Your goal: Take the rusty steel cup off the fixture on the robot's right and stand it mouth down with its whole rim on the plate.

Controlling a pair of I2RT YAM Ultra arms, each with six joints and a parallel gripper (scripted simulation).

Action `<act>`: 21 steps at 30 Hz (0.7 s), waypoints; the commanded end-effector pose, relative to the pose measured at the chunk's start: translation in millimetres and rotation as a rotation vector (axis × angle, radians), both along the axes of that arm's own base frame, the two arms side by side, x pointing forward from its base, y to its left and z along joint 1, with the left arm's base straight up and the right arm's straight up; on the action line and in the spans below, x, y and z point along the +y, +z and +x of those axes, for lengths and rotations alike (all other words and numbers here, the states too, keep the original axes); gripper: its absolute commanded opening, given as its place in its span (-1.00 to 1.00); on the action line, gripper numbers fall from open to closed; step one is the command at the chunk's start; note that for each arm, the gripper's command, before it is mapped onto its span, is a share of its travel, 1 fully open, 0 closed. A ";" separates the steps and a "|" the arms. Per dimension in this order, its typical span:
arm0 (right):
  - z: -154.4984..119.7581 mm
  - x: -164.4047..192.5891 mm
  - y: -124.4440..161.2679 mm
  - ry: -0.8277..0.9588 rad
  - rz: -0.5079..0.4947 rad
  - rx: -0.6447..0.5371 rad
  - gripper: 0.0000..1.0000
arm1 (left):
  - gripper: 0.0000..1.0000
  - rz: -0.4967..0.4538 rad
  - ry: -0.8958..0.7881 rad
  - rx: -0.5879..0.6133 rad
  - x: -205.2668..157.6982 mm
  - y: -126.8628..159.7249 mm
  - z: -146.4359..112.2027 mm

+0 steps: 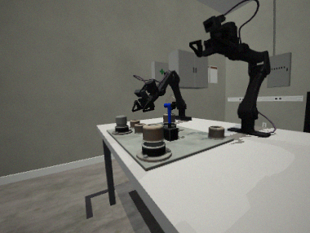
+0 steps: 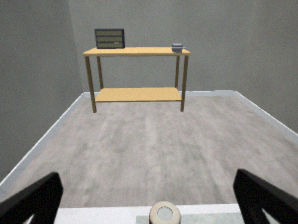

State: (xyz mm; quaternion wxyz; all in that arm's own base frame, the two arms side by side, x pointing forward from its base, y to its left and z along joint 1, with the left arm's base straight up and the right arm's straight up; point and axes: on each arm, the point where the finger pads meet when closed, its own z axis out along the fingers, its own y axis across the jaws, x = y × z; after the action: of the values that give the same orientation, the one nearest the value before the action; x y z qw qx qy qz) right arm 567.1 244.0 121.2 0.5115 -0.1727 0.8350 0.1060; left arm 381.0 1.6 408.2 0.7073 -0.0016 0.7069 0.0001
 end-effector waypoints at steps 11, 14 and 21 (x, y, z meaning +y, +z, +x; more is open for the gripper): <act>6.7 -13.9 41.9 -0.030 0.026 -0.061 0.72 | 1.00 -0.013 -0.020 -0.042 -6.6 22.9 -4.9; -0.7 -25.1 49.3 -0.035 0.030 -0.054 0.72 | 1.00 -0.013 -0.022 -0.041 -7.0 22.3 -4.5; -13.0 -57.1 62.6 -0.084 0.013 -0.049 0.72 | 1.00 -0.012 -0.025 -0.037 -8.0 20.7 -3.0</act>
State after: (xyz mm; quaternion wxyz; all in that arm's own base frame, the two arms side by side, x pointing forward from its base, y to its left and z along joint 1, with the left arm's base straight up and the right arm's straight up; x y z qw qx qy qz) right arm 560.9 203.2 183.4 0.5465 -0.1441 0.8193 0.0968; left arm 381.0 1.5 408.2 0.7073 -0.0015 0.7069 0.0000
